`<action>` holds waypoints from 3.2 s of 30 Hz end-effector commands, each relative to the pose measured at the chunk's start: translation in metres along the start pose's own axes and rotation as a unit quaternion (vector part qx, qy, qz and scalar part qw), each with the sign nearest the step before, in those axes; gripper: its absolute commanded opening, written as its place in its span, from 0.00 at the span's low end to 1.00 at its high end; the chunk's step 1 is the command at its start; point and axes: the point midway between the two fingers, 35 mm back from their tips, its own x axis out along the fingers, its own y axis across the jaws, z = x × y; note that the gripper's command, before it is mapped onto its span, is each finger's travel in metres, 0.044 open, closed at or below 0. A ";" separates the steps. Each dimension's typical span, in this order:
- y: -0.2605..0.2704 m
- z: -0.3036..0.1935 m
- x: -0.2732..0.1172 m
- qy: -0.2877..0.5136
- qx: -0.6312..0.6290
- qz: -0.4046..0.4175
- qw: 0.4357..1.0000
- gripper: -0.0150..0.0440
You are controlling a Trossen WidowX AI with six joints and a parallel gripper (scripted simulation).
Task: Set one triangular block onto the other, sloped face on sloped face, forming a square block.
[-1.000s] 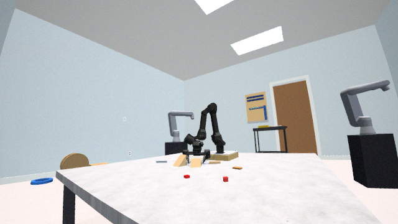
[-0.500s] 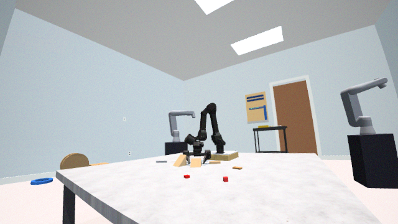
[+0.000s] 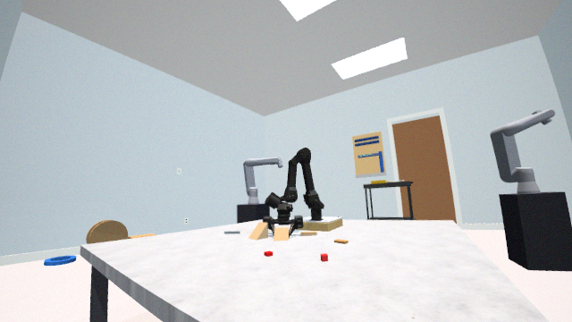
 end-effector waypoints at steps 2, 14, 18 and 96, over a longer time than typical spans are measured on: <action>0.000 0.000 0.000 0.000 0.000 0.000 1.000 0.70; -0.005 0.015 -0.007 0.000 0.000 0.000 1.000 0.26; -0.008 0.030 -0.016 0.000 0.000 0.000 1.000 0.25; -0.058 0.141 -0.043 0.352 0.288 -0.182 0.872 0.25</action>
